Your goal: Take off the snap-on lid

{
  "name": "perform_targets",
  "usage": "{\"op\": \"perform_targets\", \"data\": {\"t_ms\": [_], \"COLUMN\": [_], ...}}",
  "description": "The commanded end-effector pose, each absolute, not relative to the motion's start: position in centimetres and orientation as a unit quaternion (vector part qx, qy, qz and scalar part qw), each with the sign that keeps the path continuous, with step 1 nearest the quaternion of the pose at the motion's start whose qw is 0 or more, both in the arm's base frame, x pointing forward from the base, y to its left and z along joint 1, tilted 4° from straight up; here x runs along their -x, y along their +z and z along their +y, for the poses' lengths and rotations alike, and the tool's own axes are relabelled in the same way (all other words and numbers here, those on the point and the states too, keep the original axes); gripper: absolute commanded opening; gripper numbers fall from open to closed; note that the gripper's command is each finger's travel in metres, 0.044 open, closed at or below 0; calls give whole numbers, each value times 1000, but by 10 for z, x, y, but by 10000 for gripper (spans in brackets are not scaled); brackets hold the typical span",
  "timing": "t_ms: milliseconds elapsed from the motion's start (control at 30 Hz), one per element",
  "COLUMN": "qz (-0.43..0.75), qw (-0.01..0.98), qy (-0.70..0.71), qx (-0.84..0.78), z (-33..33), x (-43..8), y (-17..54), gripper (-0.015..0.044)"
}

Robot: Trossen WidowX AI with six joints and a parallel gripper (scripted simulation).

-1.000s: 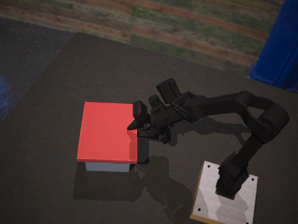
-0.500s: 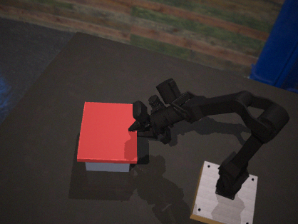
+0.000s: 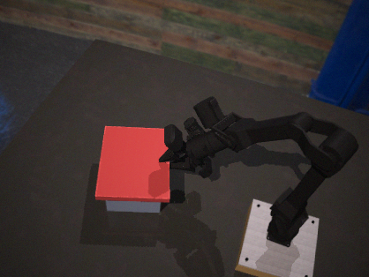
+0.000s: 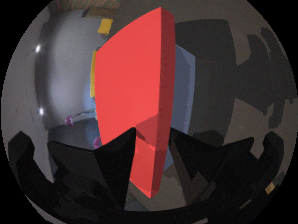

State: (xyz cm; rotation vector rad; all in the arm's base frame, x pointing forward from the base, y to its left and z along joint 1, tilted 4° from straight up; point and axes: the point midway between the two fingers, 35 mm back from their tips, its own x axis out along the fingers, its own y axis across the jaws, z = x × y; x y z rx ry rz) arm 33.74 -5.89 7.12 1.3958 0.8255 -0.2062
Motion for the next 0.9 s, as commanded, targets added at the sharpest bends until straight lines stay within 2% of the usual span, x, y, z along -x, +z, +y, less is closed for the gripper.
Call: {"op": "perform_targets", "data": {"t_ms": [0,867], "qz": [368,368], "qw": [685,685], "qy": [-92,-92], "qx": [-623,-622], "z": [-59,-59], "x": [-337,-336], "y": [73,78], "gripper": [0,0]}}
